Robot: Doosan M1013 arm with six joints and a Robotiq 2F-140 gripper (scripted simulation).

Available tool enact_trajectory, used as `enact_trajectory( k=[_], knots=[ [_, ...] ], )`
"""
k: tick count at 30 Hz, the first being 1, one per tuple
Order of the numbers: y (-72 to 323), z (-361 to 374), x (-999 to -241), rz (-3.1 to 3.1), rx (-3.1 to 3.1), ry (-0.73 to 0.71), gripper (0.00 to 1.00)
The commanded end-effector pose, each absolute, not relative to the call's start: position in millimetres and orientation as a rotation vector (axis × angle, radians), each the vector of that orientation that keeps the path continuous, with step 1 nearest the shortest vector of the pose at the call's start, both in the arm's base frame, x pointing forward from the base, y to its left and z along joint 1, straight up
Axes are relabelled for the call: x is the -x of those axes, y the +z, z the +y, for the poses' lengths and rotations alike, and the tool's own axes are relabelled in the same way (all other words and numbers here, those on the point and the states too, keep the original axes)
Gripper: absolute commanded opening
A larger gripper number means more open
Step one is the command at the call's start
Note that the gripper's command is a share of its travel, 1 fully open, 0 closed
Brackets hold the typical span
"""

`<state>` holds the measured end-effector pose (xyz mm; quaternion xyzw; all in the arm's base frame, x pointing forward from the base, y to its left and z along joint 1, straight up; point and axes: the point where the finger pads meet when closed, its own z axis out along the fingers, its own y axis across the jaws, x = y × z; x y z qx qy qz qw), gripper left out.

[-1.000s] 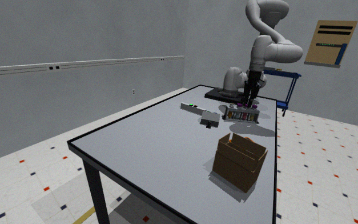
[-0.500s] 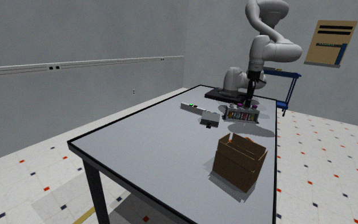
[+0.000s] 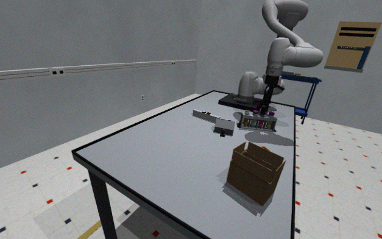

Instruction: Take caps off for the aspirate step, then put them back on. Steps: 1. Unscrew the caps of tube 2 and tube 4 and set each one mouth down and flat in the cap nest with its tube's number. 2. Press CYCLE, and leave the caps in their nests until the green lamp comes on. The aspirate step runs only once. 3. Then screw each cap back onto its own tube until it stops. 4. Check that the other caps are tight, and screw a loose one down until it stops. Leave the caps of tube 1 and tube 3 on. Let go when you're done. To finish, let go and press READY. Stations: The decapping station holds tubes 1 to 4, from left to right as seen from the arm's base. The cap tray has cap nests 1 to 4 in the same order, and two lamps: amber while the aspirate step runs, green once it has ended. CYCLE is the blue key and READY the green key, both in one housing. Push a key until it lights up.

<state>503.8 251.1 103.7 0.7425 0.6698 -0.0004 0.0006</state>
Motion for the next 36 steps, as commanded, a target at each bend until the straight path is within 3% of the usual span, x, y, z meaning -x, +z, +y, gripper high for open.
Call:
enact_trajectory(
  k=[1, 17, 36],
  knots=[
    [104.2, 251.4, -504.2, 2.1, -2.333, -0.001, 0.41],
    [104.5, 251.4, -504.2, 2.323, -2.112, -0.001, 0.41],
    [104.5, 251.4, -504.2, 2.894, -1.216, -0.002, 0.41]
  ],
)
